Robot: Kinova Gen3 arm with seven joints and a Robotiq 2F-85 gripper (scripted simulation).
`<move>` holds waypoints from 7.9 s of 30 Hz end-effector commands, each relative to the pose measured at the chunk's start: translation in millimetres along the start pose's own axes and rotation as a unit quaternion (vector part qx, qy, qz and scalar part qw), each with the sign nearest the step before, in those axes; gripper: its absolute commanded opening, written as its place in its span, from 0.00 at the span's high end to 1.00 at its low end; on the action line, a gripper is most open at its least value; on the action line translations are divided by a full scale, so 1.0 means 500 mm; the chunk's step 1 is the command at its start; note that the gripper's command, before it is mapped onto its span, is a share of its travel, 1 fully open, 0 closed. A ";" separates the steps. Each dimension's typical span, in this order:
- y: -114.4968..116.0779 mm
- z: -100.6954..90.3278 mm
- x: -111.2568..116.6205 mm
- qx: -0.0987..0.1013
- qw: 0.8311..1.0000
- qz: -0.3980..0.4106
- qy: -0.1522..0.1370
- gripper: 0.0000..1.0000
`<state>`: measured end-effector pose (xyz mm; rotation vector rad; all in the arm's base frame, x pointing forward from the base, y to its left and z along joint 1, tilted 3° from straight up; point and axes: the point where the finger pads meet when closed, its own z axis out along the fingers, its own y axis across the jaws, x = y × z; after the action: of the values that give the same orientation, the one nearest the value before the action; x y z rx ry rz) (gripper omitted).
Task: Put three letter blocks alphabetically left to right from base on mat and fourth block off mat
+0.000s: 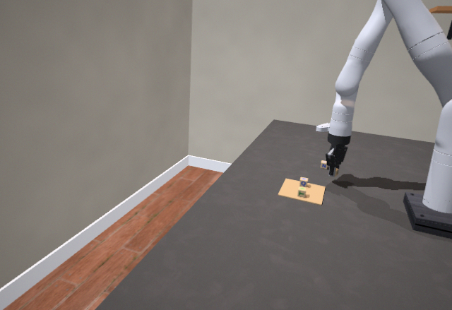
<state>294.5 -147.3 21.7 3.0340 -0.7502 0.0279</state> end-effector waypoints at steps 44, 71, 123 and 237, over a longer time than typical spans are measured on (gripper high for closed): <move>-0.016 -0.147 0.018 0.001 0.998 -0.059 0.012 0.79; -0.227 -0.148 0.053 -0.005 0.743 -0.669 0.002 0.79; -0.321 -0.110 0.064 -0.012 0.540 -0.842 0.009 0.79; -0.320 0.038 0.071 -0.012 0.540 -0.842 0.009 0.79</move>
<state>400.7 -22.8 2.0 2.2446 2.1237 0.0122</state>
